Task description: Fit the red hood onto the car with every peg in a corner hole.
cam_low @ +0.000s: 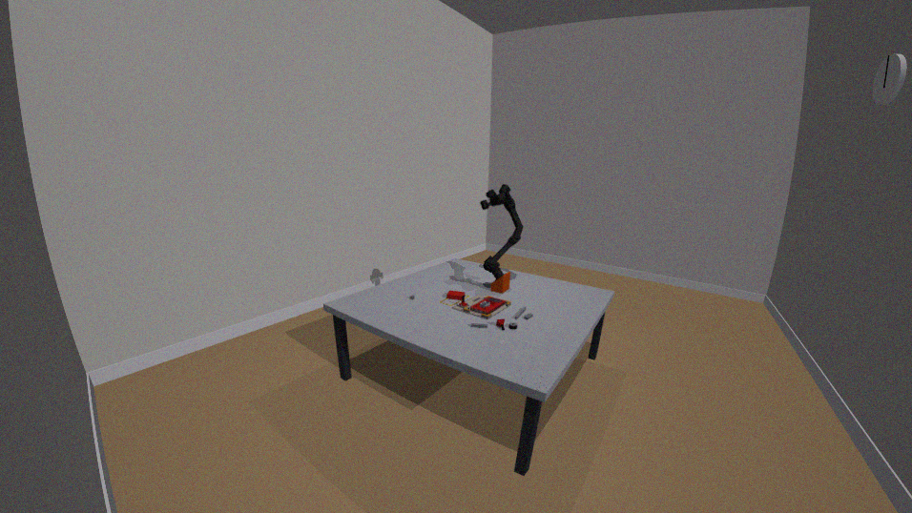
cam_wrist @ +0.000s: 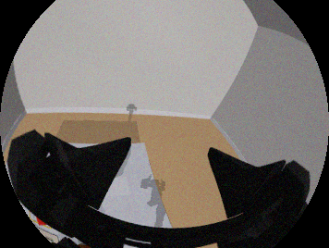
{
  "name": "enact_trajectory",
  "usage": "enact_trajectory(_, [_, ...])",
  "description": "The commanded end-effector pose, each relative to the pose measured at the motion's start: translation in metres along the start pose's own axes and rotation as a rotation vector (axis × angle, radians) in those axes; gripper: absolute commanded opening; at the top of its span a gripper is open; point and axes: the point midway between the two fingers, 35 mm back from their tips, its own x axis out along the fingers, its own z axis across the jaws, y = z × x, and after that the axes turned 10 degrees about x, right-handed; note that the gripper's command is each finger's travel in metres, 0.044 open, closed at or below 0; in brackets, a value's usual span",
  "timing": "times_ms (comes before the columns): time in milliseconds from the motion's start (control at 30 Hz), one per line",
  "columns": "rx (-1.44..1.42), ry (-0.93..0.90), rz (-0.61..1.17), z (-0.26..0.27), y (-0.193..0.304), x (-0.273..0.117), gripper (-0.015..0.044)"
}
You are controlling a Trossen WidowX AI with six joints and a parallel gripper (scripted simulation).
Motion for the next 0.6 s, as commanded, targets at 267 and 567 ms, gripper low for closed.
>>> enact_trajectory(267, [-0.047,-0.166,0.007,0.082,-0.007,0.032,0.0440])
enact_trajectory(567, [-0.042,-0.310,0.022,0.170,-0.008,0.043,0.0440])
